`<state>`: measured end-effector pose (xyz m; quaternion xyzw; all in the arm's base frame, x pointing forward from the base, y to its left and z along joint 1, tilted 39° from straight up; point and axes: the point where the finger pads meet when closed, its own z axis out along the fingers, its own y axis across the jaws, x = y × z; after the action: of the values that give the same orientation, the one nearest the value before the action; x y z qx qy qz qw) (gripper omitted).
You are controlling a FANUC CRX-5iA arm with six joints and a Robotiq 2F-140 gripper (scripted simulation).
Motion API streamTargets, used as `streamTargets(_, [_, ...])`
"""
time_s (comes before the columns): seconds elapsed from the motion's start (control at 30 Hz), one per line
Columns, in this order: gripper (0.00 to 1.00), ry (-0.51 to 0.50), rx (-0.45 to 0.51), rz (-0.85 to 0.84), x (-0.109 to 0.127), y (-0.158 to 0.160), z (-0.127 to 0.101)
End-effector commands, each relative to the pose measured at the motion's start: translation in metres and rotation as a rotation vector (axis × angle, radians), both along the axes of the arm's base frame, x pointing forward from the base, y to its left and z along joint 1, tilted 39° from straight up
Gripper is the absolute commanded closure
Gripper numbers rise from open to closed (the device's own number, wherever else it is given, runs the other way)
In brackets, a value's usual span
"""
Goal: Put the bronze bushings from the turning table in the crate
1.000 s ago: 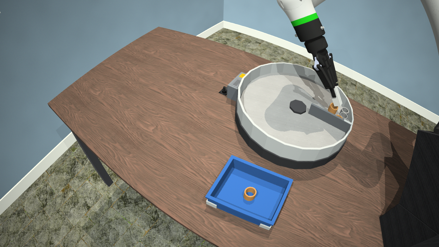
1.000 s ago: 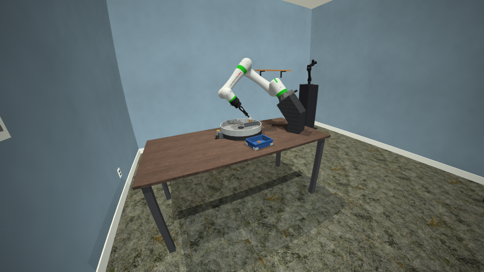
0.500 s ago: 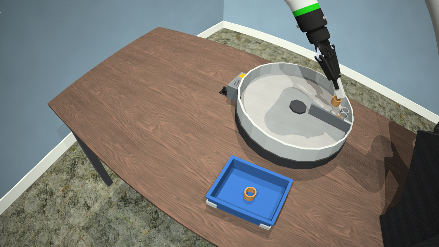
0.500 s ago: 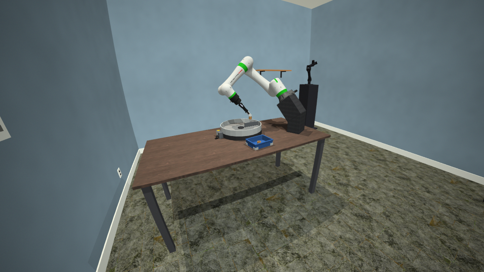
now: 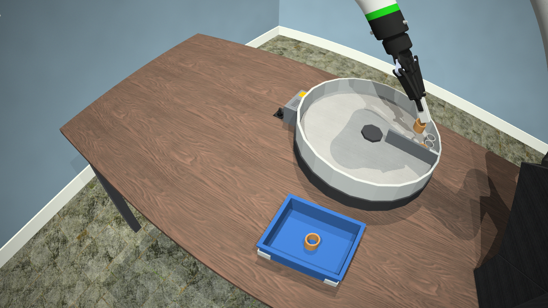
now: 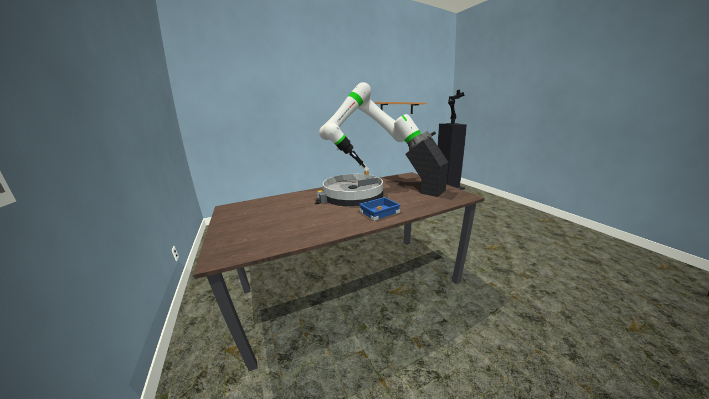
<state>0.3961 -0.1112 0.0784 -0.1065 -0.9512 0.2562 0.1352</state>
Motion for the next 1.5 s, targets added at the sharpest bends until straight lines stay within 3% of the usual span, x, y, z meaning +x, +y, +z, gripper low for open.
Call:
streamTargets(0.0, [1.00, 0.000, 0.000, 0.000, 0.000, 0.000, 0.000])
streamTargets(0.87, [1.00, 0.000, 0.000, 0.000, 0.001, 0.007, -0.004])
streamTargets(1.07, [1.00, 0.000, 0.000, 0.000, 0.004, 0.033, -0.020])
streamTargets(1.37, [1.00, 0.000, 0.000, 0.000, 0.014, 0.110, -0.067])
streamTargets(1.47, [1.00, 0.000, 0.000, 0.000, 0.015, 0.121, -0.074])
